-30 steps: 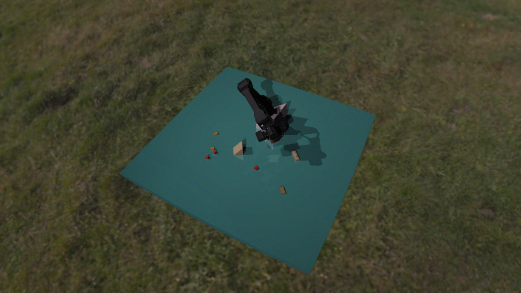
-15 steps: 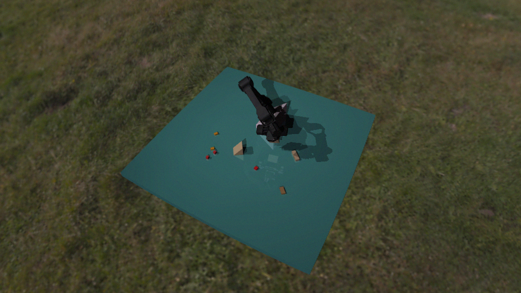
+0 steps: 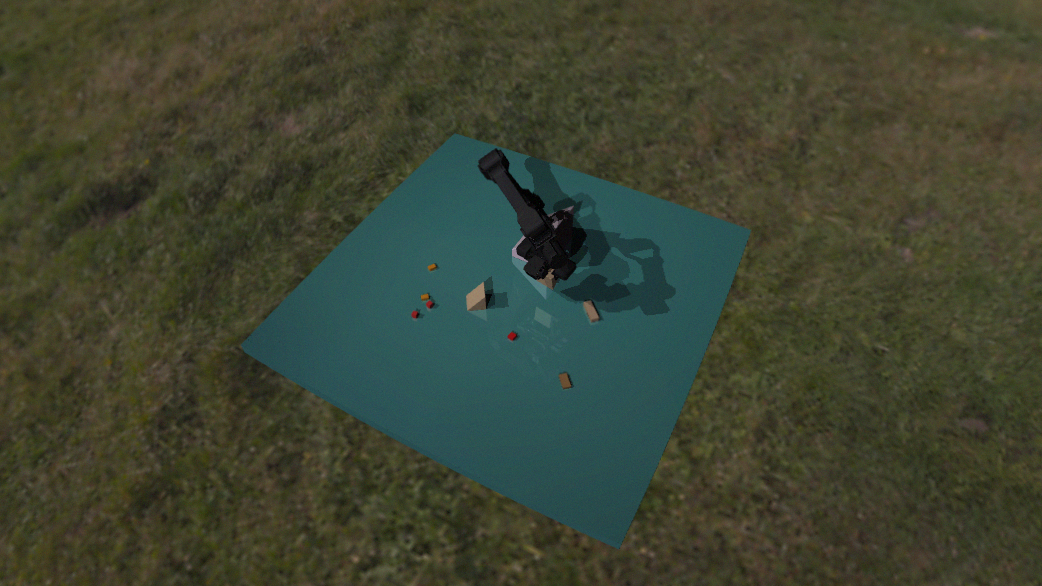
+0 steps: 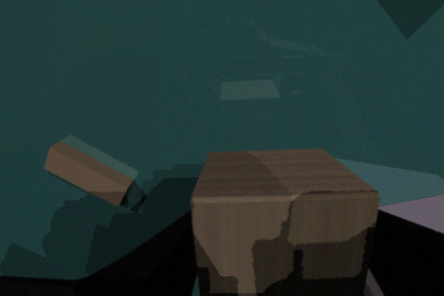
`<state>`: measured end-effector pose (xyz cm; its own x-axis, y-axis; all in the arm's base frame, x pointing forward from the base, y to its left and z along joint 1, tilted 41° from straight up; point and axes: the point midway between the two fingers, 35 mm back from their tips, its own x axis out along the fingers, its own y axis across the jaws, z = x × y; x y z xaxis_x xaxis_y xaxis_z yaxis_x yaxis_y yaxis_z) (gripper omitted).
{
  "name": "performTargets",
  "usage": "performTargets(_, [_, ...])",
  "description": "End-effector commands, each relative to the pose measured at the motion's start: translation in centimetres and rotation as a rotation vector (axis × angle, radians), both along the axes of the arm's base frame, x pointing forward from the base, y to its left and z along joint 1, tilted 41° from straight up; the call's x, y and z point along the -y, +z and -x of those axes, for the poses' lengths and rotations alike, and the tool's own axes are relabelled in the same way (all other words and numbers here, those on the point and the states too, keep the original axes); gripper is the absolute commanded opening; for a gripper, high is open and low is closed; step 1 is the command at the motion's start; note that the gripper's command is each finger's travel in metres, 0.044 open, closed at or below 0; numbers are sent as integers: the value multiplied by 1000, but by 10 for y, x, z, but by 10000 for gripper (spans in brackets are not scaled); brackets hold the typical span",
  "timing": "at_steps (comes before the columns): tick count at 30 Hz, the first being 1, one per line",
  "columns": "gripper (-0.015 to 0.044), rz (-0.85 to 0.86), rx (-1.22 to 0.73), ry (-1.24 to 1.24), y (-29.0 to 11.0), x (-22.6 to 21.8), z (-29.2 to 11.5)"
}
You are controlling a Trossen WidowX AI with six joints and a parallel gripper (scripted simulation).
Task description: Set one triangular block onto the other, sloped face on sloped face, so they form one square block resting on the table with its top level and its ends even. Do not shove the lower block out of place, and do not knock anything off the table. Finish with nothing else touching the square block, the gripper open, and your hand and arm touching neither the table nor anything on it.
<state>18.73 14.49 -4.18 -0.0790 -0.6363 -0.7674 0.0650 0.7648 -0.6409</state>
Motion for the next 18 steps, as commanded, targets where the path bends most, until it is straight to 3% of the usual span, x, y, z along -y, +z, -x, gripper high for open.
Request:
performTargets(1, [0, 7, 120, -90, 2, -1, 0])
performTargets(18, [0, 9, 564, -451, 4, -4, 2])
